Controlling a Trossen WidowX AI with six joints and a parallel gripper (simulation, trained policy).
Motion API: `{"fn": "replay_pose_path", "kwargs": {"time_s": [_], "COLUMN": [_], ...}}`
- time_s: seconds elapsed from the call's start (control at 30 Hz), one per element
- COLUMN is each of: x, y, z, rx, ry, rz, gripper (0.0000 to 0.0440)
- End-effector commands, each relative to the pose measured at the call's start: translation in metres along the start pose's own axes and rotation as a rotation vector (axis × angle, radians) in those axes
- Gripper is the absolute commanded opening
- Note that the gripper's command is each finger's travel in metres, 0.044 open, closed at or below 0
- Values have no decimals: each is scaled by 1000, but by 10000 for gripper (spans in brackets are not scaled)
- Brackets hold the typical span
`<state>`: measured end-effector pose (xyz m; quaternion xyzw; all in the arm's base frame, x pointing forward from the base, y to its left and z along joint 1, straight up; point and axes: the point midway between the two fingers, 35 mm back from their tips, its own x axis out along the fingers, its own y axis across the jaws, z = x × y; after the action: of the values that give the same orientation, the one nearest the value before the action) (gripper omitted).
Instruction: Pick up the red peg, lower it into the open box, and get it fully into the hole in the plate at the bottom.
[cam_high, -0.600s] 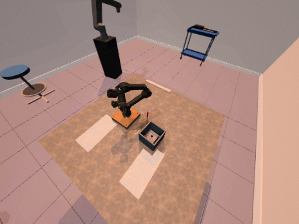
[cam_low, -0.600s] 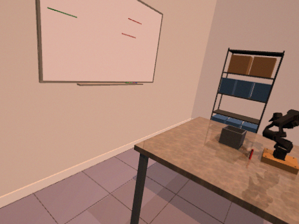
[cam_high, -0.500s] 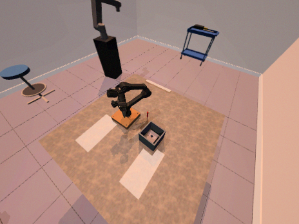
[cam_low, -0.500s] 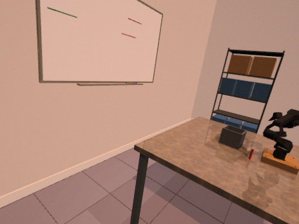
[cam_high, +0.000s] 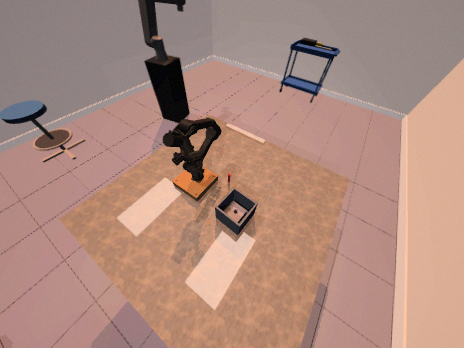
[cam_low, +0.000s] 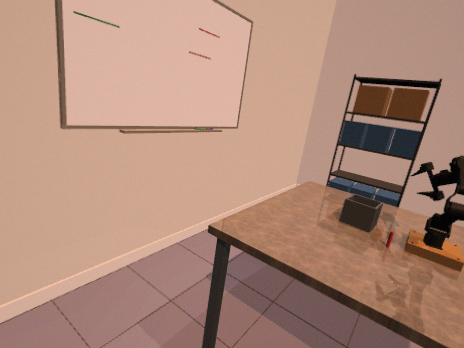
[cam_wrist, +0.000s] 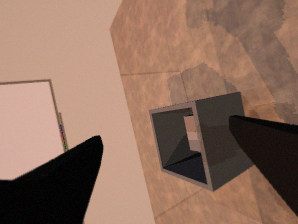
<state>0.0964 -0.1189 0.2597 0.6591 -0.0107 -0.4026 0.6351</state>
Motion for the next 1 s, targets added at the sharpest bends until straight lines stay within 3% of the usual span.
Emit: {"fn": "replay_pose_path", "kwargs": {"time_s": [0.0,0.43,0.97], "x": [2,14,30], "y": [14,60,89], "z": [-4,-41,-113], "rx": [-33,-125,-178], "ry": [63,327,609], "rz": [3,1,-91], "gripper": [440,440,440]}}
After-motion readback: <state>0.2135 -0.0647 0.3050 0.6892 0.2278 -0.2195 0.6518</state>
